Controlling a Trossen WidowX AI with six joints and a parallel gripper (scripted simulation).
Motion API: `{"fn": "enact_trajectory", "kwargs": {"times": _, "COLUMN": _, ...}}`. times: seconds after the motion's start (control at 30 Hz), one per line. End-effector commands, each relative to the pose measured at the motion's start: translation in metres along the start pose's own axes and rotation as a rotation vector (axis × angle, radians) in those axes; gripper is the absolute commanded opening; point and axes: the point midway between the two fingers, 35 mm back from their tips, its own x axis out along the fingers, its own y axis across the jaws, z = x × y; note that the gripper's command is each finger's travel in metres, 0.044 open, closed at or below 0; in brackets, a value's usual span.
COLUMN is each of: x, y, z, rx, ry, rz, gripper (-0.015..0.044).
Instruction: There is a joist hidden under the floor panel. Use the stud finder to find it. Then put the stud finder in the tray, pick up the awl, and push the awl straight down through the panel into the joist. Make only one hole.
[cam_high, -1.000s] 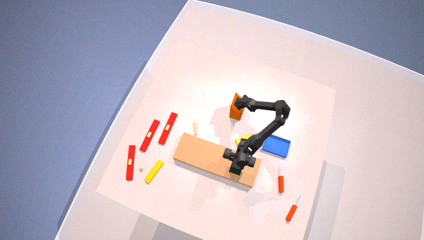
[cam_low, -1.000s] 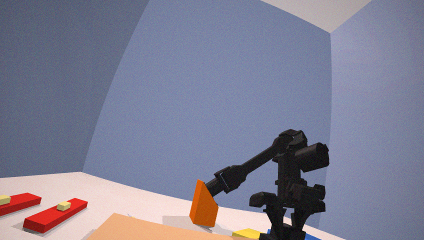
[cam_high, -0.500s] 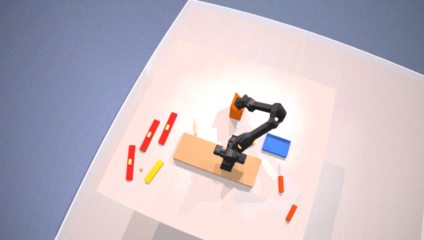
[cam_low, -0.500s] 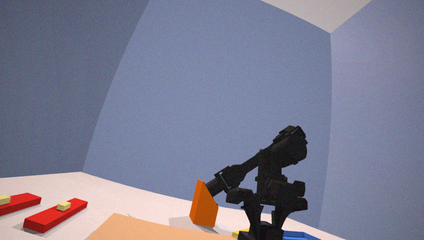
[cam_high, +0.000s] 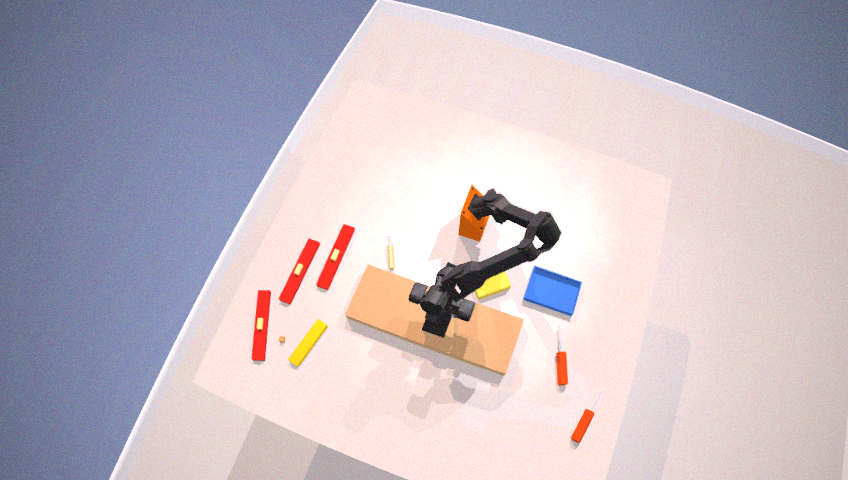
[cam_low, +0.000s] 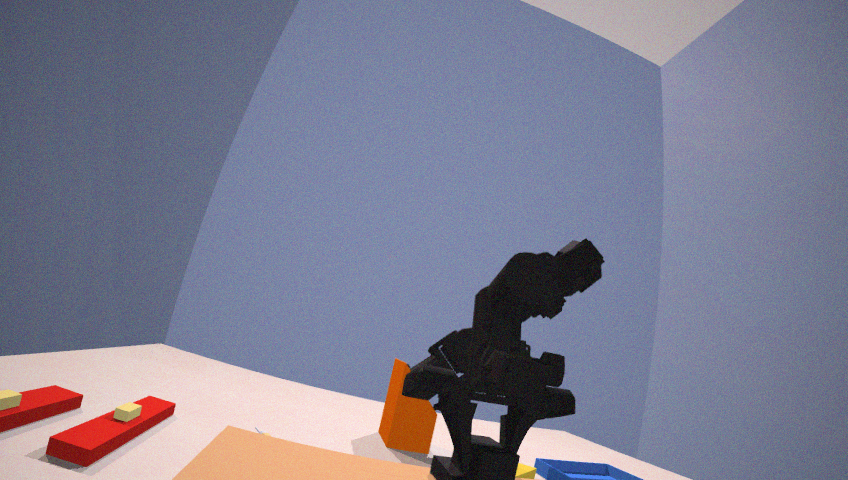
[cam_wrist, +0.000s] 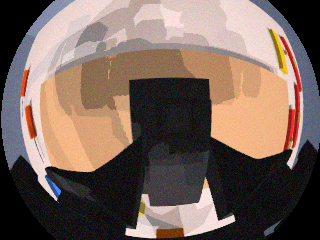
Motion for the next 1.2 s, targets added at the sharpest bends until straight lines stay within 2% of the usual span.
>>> {"fn": "enact_trajectory", "kwargs": {"times": 0.0, "x": 0.0, "y": -0.02, "z": 0.0, "rx": 0.001, "ry": 0.0, "rz": -0.008, "gripper": 0.0}}
{"fn": "enact_trajectory", "kwargs": {"times": 1.17, "x": -0.003, "y": -0.153, "z": 0.001, "rx": -0.003, "ry": -0.002, "rz": -0.015, "gripper": 0.0}}
